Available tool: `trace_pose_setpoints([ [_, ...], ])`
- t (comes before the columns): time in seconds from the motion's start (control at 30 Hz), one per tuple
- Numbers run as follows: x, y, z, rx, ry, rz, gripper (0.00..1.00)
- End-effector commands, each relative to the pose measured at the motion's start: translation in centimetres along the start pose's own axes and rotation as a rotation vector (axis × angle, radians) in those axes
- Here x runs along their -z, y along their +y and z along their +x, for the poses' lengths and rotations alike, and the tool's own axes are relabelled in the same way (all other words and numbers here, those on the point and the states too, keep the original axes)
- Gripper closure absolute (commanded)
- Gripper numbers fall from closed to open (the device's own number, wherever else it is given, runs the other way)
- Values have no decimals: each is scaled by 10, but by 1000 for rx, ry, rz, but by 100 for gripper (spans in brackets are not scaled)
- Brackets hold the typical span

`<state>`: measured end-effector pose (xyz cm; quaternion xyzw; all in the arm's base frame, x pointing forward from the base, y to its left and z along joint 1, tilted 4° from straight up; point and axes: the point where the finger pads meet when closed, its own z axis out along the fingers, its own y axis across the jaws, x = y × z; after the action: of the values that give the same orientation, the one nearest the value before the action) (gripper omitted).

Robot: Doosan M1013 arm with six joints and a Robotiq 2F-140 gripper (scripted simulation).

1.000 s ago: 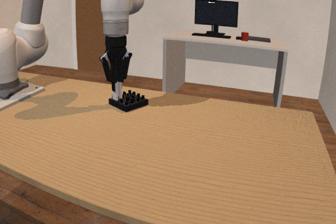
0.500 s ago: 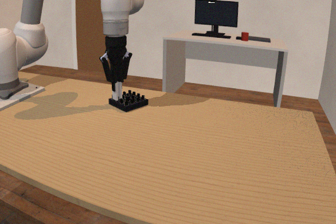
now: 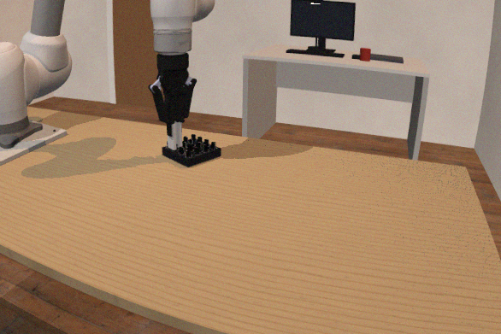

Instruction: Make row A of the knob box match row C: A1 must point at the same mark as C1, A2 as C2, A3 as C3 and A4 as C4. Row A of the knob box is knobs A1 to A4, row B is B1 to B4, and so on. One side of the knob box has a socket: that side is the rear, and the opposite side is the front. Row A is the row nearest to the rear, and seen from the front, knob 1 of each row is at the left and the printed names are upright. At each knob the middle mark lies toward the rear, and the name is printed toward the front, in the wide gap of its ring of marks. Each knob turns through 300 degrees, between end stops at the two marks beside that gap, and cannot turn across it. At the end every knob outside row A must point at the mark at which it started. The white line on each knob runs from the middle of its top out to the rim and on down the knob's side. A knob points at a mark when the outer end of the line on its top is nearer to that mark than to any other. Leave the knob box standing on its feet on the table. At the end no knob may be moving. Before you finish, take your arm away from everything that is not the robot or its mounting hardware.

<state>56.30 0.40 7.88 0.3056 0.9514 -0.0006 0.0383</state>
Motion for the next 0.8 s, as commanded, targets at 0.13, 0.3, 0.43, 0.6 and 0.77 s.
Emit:
trace_pose_setpoints([
  [0.13,0,0,0,60,0,0,95],
  [0.3,0,0,0,97,0,0,95],
  [0.43,0,0,0,155,0,0,95],
  [0.6,0,0,0,244,0,0,95],
  [0.77,0,0,0,326,0,0,95],
])
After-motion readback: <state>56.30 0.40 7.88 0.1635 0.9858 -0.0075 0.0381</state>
